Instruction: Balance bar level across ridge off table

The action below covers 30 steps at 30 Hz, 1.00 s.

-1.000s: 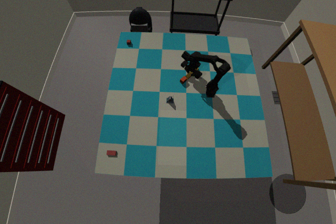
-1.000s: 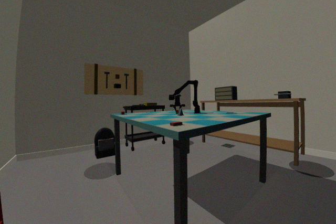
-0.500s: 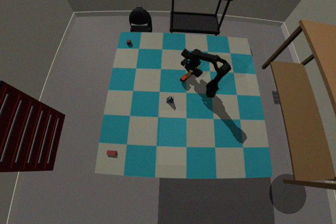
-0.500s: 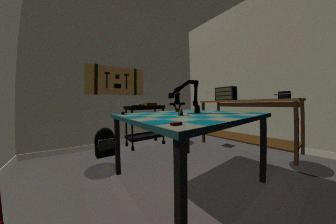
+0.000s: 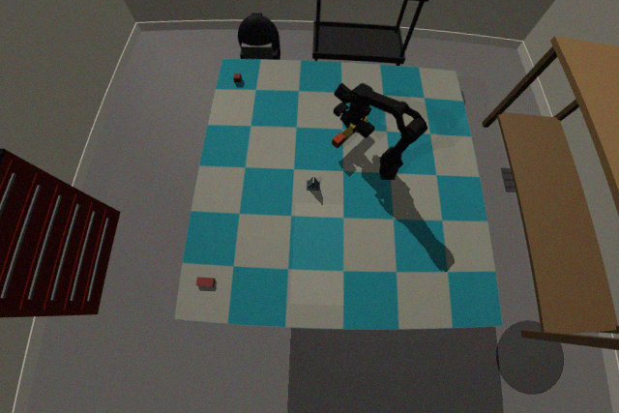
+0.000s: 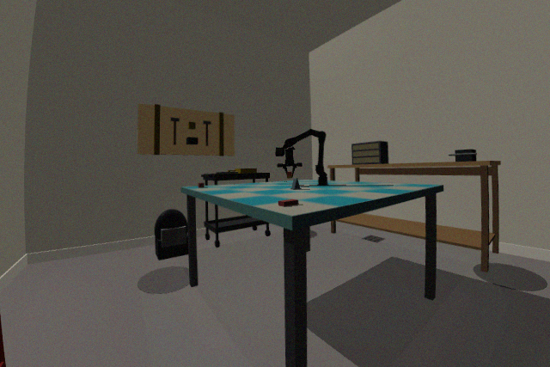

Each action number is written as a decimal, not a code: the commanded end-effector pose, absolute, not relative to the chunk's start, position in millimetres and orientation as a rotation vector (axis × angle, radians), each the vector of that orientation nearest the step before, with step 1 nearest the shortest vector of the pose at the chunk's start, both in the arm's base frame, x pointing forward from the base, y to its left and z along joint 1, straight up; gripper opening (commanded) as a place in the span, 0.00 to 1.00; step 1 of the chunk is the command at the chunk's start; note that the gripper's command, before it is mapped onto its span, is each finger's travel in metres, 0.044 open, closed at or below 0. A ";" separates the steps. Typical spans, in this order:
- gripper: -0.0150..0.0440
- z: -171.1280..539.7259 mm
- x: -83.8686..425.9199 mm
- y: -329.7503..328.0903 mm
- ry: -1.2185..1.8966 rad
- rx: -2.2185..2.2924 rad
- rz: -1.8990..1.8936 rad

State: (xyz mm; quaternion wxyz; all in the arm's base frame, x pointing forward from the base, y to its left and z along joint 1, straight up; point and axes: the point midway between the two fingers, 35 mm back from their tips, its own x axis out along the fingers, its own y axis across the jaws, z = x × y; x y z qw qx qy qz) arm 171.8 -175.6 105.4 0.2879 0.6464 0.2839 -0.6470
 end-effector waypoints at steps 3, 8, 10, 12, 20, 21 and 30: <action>0.25 124.6 172.9 -176.5 0.742 1.730 -1.719; 0.25 137.5 171.7 -175.3 0.742 1.731 -1.719; 0.25 142.6 171.1 -174.7 0.742 1.731 -1.719; 0.25 147.8 170.5 -174.0 0.742 1.731 -1.719; 0.25 164.5 167.8 -171.2 0.742 1.732 -1.719; 0.25 164.5 168.0 -171.0 0.746 1.728 -1.714; 0.25 165.4 181.4 -164.0 0.971 1.498 -1.489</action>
